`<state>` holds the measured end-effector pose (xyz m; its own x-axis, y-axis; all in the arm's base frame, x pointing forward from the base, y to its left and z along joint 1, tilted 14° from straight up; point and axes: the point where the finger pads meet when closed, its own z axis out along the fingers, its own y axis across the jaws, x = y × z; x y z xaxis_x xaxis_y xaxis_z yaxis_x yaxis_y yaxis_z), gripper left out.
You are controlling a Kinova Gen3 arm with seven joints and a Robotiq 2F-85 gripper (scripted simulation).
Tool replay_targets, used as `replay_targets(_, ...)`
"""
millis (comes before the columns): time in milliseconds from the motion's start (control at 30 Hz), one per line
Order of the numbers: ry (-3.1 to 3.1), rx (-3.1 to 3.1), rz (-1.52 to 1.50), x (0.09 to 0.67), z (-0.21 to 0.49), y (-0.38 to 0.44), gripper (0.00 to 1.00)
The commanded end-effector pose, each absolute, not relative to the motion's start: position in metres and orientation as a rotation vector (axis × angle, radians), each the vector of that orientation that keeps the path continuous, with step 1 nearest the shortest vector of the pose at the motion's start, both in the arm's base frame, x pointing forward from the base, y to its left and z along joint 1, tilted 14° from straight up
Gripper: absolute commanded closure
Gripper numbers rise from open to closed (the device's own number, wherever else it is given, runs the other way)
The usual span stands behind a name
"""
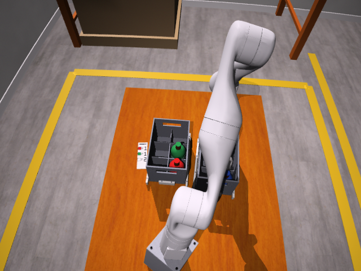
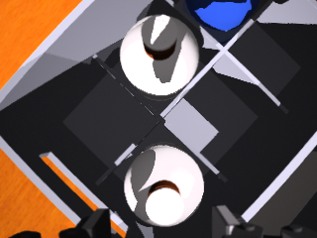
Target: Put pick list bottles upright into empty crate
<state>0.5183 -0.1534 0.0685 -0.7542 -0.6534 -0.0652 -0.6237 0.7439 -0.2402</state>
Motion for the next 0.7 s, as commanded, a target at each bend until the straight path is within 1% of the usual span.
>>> replay_targets(0, 2.795, -1.030, -0.309, 0.520, 0.065, -0.154, 0.33)
replay_targets(667, 2.795, -1.030, -0.308, 0.525, 0.042, -0.158, 0.33)
